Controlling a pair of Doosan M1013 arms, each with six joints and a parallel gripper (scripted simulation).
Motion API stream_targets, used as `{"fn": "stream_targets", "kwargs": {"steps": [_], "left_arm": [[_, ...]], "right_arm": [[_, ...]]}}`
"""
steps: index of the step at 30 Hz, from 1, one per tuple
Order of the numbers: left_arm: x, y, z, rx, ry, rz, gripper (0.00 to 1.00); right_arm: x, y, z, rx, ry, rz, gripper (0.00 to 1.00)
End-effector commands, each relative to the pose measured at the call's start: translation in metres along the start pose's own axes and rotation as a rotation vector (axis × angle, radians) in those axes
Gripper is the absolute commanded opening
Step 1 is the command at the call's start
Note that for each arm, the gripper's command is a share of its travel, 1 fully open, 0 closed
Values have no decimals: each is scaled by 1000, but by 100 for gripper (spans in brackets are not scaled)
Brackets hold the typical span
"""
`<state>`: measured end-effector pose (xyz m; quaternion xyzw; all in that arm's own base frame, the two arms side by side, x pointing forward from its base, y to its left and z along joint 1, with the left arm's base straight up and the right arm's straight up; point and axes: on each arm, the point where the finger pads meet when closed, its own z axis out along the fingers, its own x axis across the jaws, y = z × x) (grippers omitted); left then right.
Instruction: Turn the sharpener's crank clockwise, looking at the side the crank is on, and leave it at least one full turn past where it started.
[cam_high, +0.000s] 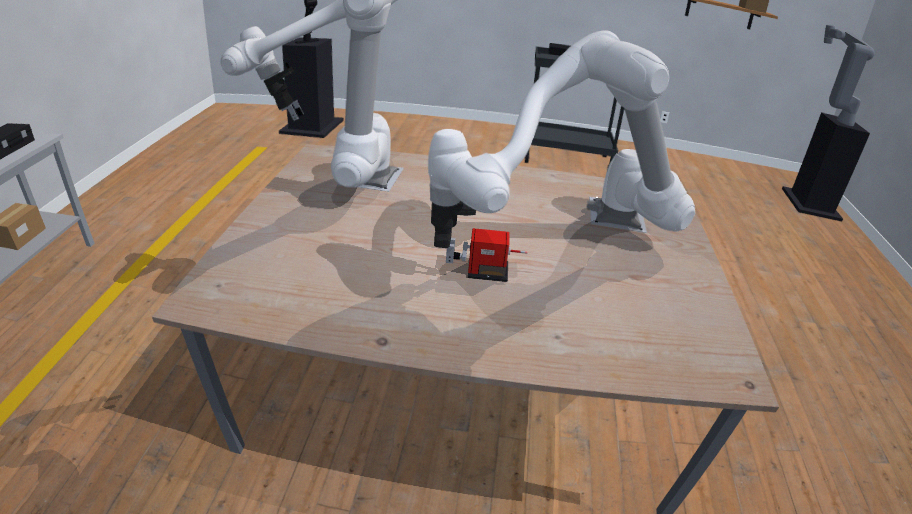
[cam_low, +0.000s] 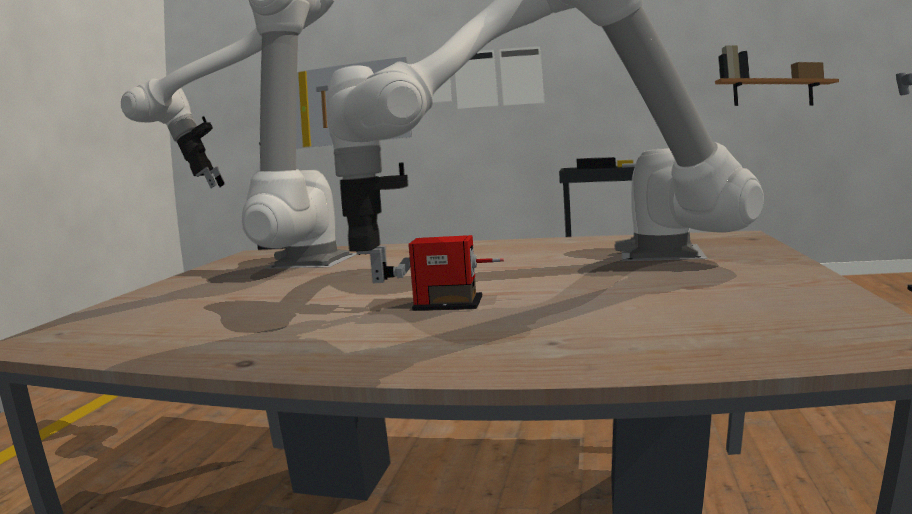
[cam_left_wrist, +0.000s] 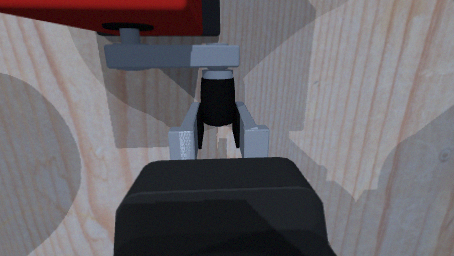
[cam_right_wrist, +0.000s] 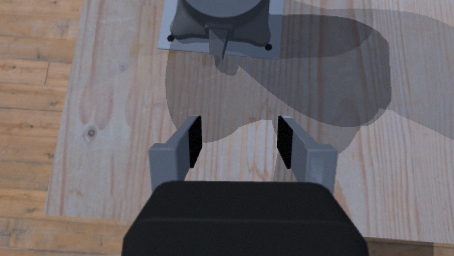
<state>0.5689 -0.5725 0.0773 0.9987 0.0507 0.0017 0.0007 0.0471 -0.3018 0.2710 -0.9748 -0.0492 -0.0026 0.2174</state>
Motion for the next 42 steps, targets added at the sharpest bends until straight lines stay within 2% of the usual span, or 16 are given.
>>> {"fn": "stream_targets", "kwargs": {"steps": [1,42], "left_arm": [[-3,0,9,0,-5,0,0],[-33,1,41,-2,-3,-3,0]], "right_arm": [[-1,-1,3,-2,-1,7,100],[-1,-1,3,-2,-1,7,100]]}}
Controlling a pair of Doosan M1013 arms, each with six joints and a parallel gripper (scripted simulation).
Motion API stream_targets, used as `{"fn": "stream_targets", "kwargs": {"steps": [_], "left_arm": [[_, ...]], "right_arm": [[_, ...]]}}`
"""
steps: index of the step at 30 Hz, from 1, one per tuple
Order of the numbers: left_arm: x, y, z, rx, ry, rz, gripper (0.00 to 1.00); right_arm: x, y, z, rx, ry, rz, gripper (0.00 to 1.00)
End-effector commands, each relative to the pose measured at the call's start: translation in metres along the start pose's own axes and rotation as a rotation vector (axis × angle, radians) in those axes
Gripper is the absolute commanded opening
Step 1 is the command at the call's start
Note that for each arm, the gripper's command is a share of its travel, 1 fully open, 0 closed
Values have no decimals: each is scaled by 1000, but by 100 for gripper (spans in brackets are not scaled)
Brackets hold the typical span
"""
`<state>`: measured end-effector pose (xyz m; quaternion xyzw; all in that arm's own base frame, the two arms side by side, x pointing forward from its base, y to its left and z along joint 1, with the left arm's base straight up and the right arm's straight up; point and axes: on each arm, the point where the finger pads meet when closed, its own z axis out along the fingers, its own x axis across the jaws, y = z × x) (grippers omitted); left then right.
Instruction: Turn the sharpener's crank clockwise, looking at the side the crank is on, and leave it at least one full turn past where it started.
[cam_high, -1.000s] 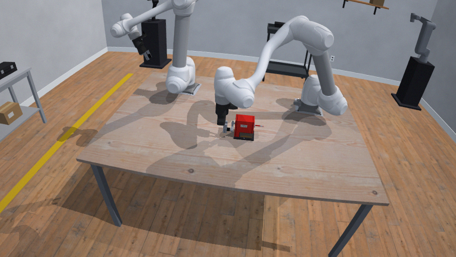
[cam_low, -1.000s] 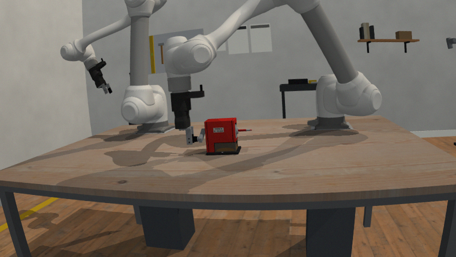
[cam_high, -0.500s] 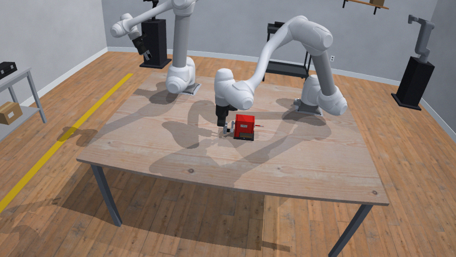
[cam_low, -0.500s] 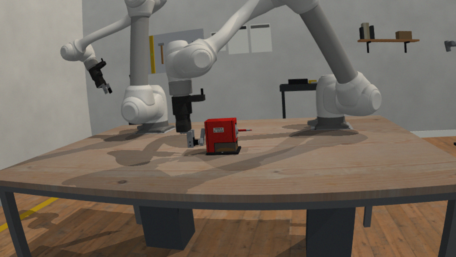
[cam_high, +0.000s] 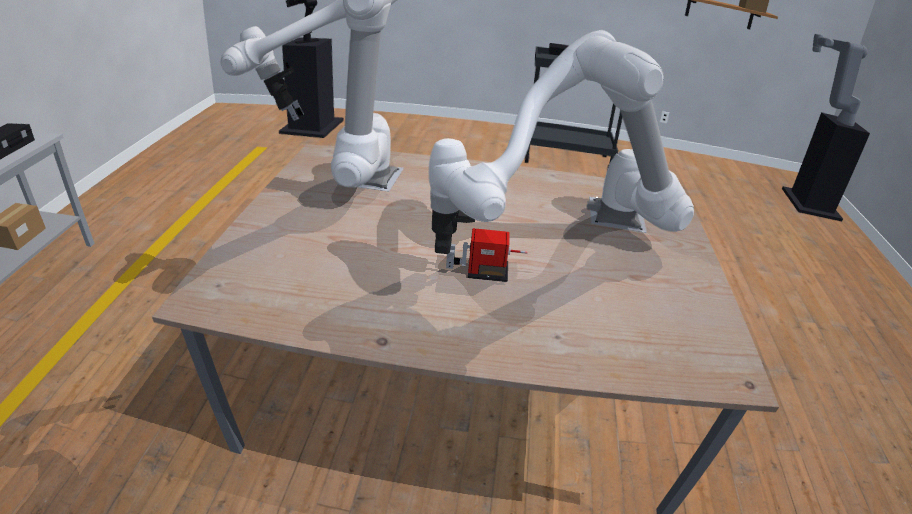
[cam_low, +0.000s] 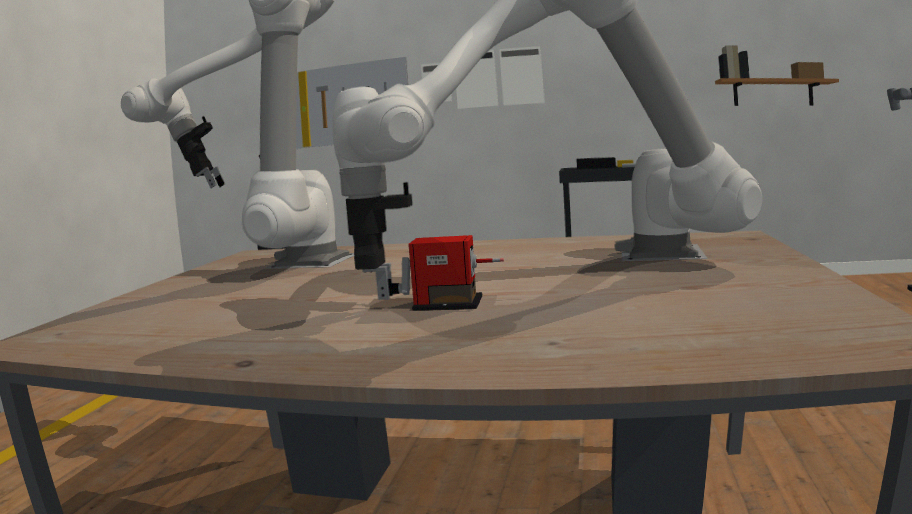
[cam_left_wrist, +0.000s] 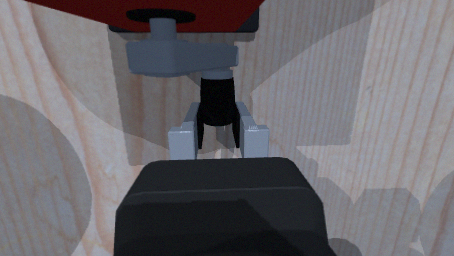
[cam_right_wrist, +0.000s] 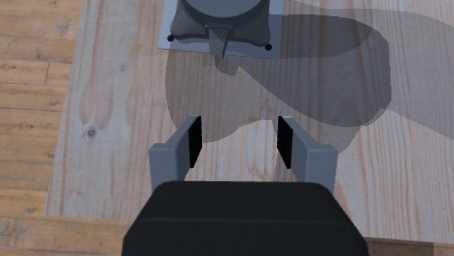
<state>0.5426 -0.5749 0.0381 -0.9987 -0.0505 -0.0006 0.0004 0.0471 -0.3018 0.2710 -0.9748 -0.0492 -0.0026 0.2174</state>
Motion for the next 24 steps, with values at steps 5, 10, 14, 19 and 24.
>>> {"fn": "stream_targets", "kwargs": {"steps": [5,10,14,19,24], "left_arm": [[-12,2,3,-5,0,-3,0],[-19,2,4,-6,0,-3,0],[-21,2,5,-5,0,-3,0],[-28,2,4,-6,0,-3,0],[-35,2,3,-6,0,-3,0]], "right_arm": [[-1,-1,3,-2,-1,7,100],[-1,-1,3,-2,-1,7,100],[-1,-1,3,-2,-1,7,100],[-1,-1,3,-2,-1,7,100],[-1,-1,3,-2,-1,7,100]]}}
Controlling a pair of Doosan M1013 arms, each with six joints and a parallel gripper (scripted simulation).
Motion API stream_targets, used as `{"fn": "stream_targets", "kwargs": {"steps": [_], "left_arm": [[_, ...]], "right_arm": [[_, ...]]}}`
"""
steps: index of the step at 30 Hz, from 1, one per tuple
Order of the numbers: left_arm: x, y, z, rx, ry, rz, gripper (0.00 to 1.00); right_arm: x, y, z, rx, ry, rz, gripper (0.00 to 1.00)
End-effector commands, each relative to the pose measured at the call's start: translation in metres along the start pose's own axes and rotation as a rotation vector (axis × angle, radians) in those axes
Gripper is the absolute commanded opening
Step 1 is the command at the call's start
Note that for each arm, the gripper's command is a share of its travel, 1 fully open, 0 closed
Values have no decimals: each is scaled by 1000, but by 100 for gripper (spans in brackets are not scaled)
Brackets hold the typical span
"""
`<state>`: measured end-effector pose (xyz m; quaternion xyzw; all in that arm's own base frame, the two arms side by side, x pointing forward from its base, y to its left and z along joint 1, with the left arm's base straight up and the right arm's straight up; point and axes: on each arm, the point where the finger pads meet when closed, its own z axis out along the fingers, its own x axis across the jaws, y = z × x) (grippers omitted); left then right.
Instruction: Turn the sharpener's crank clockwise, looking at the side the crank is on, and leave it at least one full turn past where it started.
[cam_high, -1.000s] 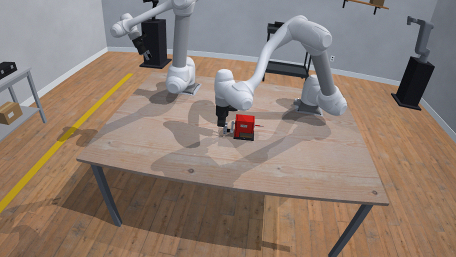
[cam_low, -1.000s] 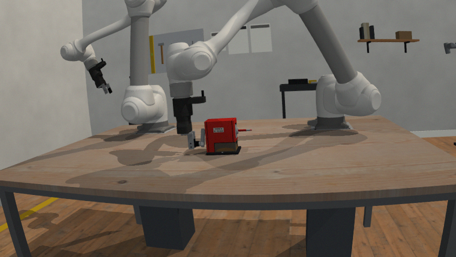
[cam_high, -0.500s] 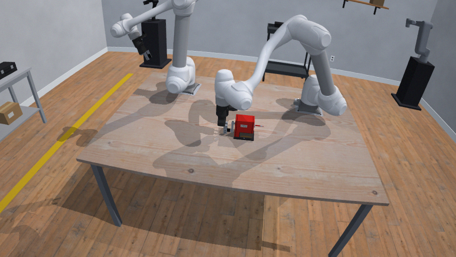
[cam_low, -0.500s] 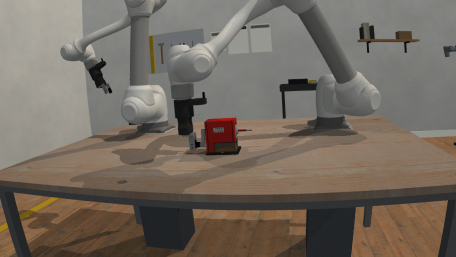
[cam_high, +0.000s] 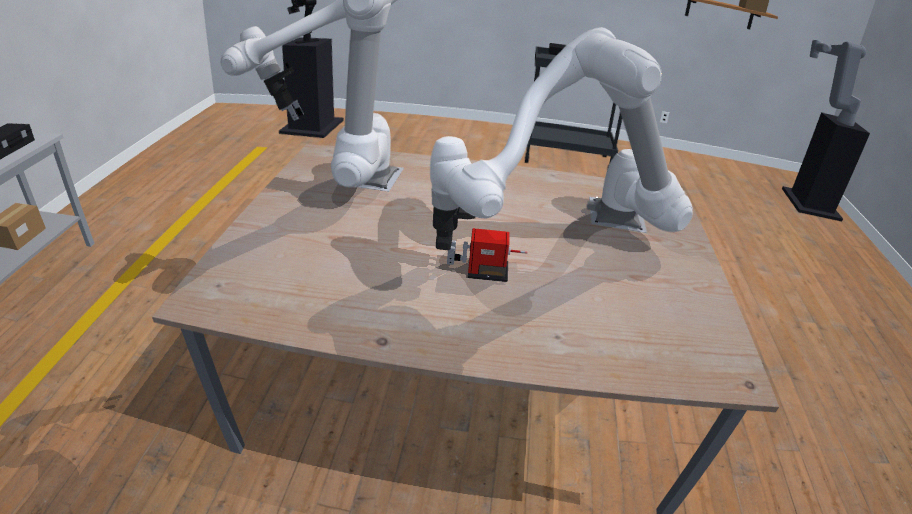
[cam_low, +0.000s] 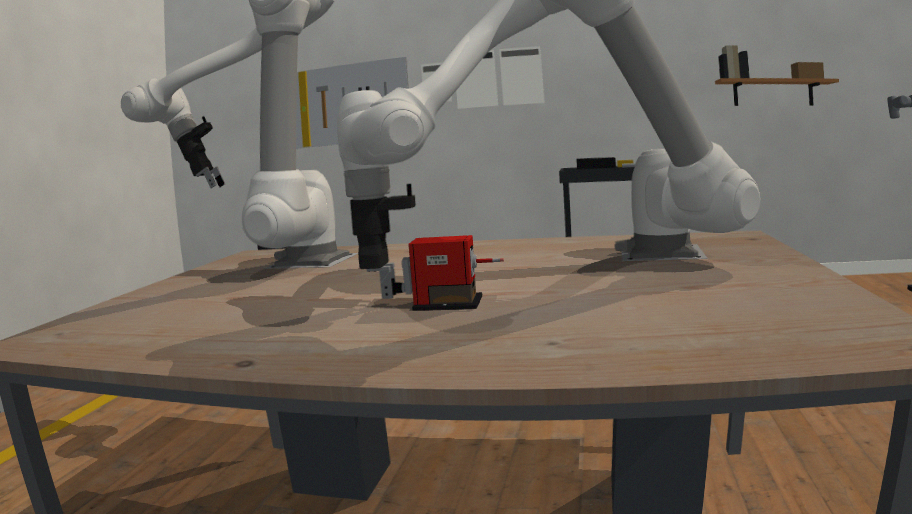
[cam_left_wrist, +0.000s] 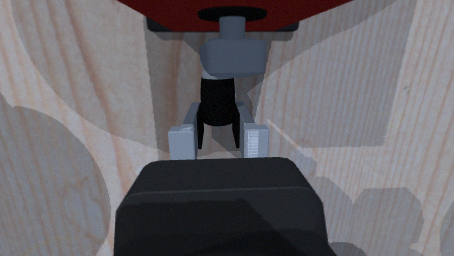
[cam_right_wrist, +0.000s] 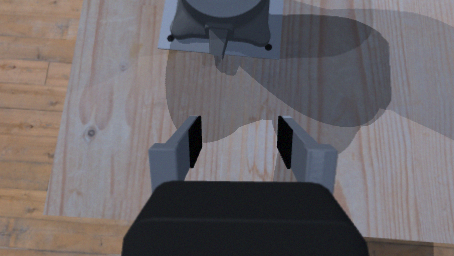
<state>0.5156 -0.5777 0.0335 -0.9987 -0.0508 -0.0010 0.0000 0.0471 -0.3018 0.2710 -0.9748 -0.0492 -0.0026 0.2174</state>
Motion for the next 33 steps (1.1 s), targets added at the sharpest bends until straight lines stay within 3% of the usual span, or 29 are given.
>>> {"fn": "stream_targets", "kwargs": {"steps": [1,33], "left_arm": [[-9,1,-1,-5,-1,-3,0],[-40,-1,-22,2,-5,-3,0]], "right_arm": [[-1,-1,3,-2,-1,7,100],[-1,-1,3,-2,-1,7,100]]}}
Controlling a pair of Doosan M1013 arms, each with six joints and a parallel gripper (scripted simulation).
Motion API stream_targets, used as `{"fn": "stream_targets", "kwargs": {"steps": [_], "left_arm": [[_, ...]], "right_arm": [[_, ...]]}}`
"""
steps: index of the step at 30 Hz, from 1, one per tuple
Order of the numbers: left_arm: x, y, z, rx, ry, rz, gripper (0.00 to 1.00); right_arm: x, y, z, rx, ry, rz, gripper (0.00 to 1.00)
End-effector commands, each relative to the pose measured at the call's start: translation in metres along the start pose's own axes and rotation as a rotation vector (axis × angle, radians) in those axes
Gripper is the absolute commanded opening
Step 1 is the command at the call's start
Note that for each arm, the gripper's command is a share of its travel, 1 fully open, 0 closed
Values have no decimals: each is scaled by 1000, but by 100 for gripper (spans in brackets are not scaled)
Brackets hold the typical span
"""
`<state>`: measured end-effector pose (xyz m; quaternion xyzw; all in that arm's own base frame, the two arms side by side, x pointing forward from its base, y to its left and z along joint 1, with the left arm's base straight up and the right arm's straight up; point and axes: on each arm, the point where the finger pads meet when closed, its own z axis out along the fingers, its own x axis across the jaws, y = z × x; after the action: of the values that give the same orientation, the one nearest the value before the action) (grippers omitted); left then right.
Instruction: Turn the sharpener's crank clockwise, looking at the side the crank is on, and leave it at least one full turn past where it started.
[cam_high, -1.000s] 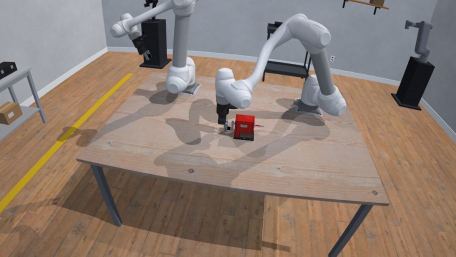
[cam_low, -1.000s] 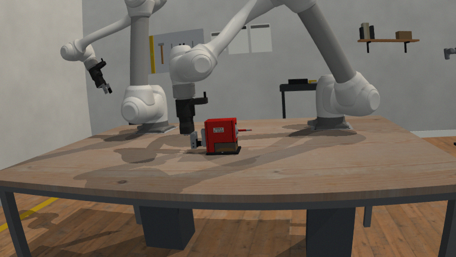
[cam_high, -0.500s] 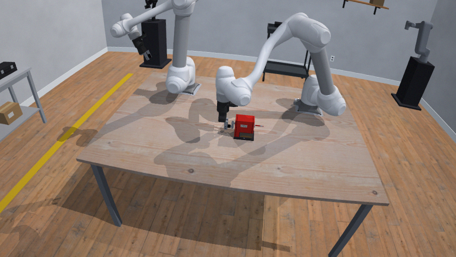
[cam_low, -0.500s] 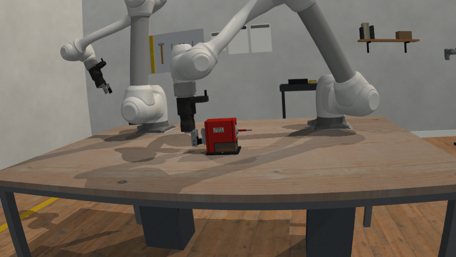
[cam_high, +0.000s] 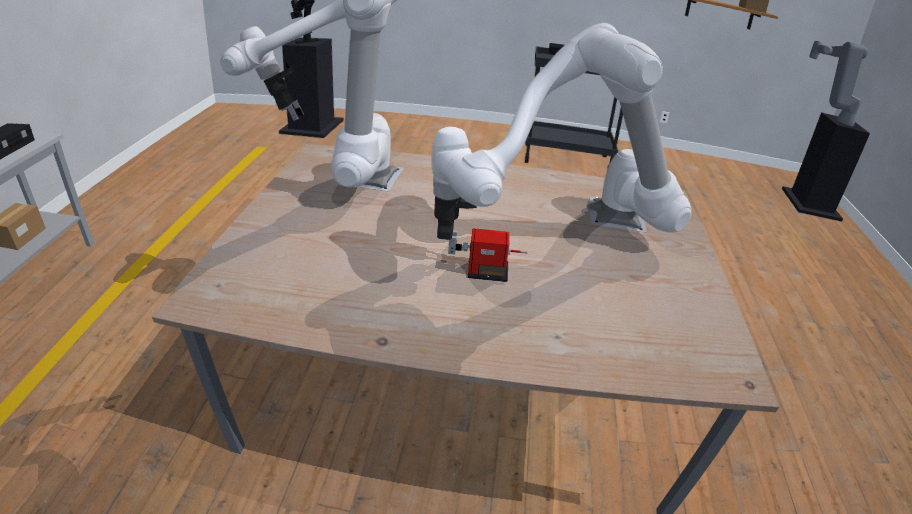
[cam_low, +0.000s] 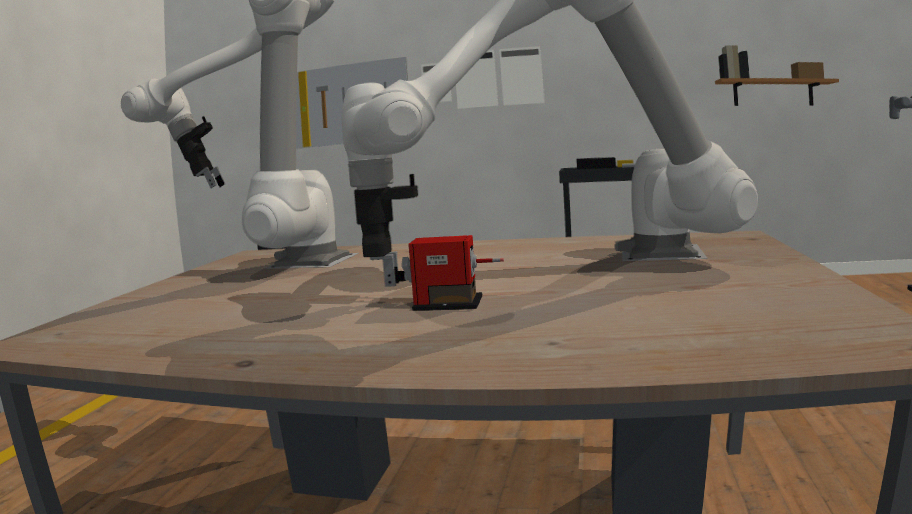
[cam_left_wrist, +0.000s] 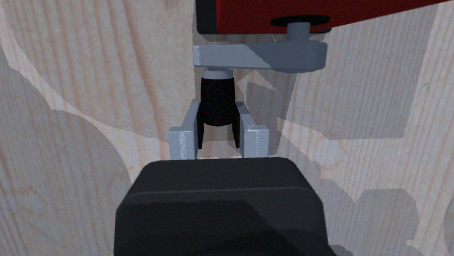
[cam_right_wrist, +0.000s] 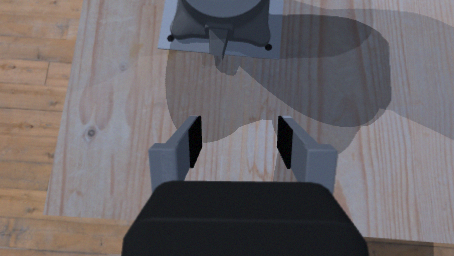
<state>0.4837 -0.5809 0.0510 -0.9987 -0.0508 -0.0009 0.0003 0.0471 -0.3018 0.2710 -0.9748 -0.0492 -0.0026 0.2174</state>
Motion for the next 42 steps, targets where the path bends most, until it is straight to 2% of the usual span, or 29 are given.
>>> {"fn": "stream_targets", "kwargs": {"steps": [1,42], "left_arm": [[-9,0,-6,1,-5,-3,0],[-7,2,-54,-5,-1,1,0]], "right_arm": [[-1,-1,3,-2,-1,7,100],[-1,-1,3,-2,-1,7,100]]}}
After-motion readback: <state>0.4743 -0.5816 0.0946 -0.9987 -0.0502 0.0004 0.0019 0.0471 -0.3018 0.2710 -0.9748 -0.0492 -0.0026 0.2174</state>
